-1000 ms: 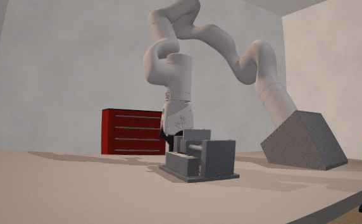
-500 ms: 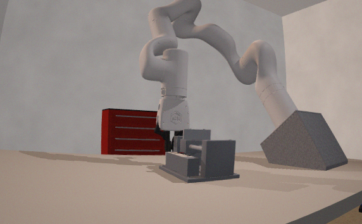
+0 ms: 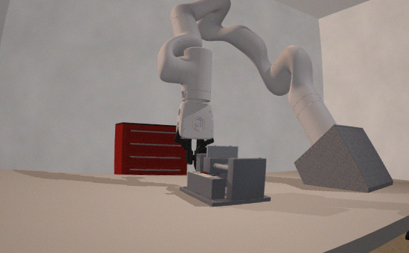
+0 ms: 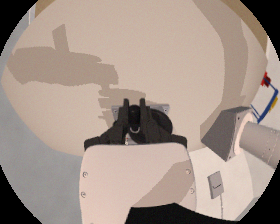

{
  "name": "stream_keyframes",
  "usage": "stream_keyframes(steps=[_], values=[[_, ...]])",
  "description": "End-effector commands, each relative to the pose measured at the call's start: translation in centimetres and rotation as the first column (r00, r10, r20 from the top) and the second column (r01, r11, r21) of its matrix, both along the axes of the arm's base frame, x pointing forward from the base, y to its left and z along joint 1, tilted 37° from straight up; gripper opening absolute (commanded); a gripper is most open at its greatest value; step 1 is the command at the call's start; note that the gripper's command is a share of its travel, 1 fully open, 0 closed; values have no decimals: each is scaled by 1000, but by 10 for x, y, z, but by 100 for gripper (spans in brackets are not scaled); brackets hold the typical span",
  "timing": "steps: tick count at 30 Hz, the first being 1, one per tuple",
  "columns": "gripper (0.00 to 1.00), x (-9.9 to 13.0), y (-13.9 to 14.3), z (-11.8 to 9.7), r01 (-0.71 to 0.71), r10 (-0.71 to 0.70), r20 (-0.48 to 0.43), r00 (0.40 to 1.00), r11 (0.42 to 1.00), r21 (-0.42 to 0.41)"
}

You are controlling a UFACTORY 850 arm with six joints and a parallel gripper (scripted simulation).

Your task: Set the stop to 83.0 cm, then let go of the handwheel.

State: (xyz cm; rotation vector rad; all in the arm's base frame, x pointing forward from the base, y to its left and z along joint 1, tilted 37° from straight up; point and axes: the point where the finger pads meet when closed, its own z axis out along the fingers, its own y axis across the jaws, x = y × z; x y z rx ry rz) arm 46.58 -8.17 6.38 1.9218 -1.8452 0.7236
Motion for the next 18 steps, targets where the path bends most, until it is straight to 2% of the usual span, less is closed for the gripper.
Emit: stream_keyframes(steps=[1, 8, 18], values=[[6, -8, 7, 9, 0, 0, -1, 1000, 1000, 0], [6, -25, 10, 14, 0, 0, -1, 1000, 1000, 0], [6, -42, 8, 10, 0, 0, -1, 1000, 1000, 0]])
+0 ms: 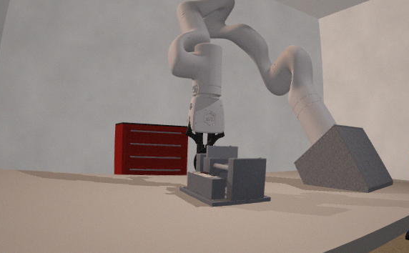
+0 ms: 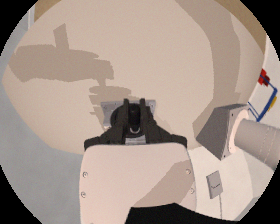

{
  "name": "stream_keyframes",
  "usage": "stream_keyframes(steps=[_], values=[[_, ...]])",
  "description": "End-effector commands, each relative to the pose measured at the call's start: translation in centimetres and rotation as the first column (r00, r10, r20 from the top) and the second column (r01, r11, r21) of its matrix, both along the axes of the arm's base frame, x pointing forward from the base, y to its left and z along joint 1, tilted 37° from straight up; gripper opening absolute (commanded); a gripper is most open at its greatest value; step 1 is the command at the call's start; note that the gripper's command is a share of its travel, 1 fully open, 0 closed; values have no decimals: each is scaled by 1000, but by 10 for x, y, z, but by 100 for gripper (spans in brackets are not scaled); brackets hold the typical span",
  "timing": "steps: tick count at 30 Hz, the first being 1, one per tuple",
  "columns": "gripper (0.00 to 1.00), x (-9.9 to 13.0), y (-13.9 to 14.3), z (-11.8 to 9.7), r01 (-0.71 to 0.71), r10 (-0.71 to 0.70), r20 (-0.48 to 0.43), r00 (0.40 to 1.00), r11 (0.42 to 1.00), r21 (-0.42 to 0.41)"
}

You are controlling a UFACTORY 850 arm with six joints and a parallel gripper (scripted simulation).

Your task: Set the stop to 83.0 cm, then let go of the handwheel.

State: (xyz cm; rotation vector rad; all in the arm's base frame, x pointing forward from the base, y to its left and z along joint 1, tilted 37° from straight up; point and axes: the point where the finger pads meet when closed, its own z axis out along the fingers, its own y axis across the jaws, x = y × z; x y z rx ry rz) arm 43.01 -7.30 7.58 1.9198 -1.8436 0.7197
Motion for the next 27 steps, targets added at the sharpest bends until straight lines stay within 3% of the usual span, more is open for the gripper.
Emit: stream_keyframes(steps=[1, 27], values=[[6, -8, -2, -2, -1, 1, 3, 1000, 1000, 1], [6, -18, -23, -30, -1, 1, 3, 1000, 1000, 1]])
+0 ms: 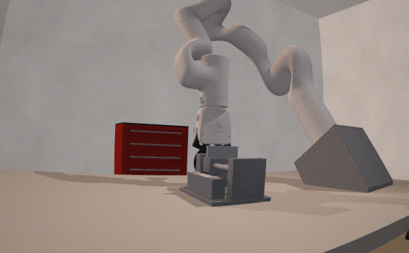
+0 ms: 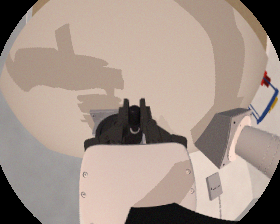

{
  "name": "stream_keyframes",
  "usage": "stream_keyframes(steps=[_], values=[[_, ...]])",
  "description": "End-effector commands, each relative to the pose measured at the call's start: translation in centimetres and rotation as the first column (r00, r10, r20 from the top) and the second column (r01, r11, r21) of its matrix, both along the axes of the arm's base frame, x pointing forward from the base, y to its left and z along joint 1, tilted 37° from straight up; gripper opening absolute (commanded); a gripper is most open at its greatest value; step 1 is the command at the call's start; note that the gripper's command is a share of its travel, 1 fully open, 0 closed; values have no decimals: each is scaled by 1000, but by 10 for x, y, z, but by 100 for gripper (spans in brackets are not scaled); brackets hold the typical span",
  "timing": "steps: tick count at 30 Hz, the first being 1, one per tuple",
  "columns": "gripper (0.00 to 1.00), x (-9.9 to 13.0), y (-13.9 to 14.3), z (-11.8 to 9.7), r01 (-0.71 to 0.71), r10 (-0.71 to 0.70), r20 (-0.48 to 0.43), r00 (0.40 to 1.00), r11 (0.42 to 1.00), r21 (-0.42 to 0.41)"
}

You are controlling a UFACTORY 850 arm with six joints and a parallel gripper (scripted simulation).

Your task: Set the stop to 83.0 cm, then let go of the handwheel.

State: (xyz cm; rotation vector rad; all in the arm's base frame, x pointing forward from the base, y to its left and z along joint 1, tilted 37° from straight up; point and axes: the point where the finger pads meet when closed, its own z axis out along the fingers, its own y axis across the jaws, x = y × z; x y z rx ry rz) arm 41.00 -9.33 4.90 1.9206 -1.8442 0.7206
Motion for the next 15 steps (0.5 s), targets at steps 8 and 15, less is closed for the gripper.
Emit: stream_keyframes(steps=[8, 15], values=[[6, 17, -12, -16, -1, 1, 2, 1000, 1000, 0], [6, 33, -13, -18, -1, 1, 2, 1000, 1000, 0]])
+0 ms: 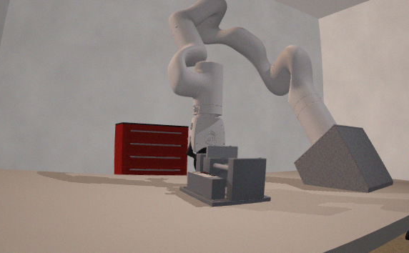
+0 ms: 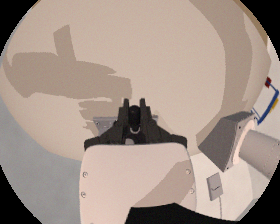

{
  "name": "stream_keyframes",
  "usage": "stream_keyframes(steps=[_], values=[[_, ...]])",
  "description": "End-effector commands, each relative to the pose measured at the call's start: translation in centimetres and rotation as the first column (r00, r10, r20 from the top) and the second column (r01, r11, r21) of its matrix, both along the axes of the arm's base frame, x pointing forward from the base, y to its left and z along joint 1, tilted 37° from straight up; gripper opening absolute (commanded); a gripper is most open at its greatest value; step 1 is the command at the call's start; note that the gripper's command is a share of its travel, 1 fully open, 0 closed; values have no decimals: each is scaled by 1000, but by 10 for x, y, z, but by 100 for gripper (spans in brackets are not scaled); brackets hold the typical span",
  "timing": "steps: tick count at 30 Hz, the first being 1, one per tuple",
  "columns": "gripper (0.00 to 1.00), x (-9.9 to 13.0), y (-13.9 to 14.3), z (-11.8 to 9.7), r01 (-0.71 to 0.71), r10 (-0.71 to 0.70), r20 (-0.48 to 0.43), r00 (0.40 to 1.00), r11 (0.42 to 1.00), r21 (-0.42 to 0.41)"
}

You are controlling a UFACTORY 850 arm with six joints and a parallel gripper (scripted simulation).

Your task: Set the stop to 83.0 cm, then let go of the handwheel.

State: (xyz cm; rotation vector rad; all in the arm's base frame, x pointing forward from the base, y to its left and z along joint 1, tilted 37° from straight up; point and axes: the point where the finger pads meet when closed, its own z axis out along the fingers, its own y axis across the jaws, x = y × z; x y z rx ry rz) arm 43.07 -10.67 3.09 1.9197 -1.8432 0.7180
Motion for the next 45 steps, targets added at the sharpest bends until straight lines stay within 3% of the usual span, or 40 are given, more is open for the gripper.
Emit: stream_keyframes(steps=[1, 25, 45], values=[[6, 12, 0, 0, -2, 1, 4, 1000, 1000, 0], [6, 37, 13, 17, -2, 1, 4, 1000, 1000, 0], [6, 27, 31, 41, -2, 2, 4, 1000, 1000, 0]])
